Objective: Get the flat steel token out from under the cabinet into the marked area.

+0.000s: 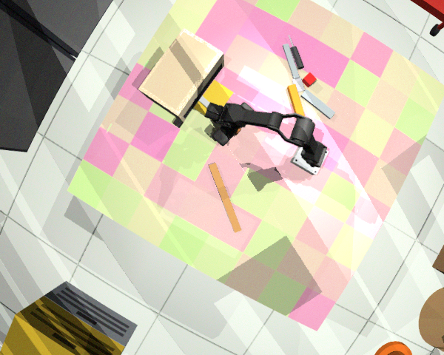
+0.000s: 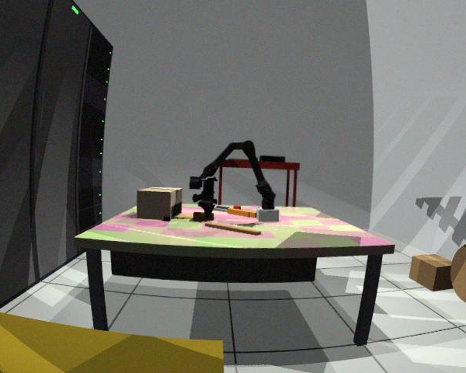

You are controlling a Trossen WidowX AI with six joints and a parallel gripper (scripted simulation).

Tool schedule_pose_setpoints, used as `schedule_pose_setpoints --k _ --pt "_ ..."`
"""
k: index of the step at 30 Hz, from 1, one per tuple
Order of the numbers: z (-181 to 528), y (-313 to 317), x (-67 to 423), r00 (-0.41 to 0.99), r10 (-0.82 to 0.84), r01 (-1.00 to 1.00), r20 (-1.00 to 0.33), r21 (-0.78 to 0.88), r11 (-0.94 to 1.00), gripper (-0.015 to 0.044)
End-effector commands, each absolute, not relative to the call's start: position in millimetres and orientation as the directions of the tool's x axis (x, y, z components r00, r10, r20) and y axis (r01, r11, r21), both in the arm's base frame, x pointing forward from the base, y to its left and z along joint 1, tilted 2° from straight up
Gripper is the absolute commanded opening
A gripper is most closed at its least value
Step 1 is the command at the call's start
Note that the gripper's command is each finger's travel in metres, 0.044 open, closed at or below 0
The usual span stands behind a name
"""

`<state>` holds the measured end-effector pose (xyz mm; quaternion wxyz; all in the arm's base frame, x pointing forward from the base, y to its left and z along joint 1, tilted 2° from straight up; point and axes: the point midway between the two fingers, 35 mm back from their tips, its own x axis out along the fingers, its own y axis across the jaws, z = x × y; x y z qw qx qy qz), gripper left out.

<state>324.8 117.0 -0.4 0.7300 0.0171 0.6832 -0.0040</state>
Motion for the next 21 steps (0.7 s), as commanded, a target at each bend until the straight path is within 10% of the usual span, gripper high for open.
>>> schedule_pose_setpoints --k 1,21 --pt "-2 117 318 0.066 0.016 0.031 -0.998 0.018 0.999 0.0000" --pt "-4 119 296 0.064 0.016 0.031 -0.998 0.018 0.999 0.0000"
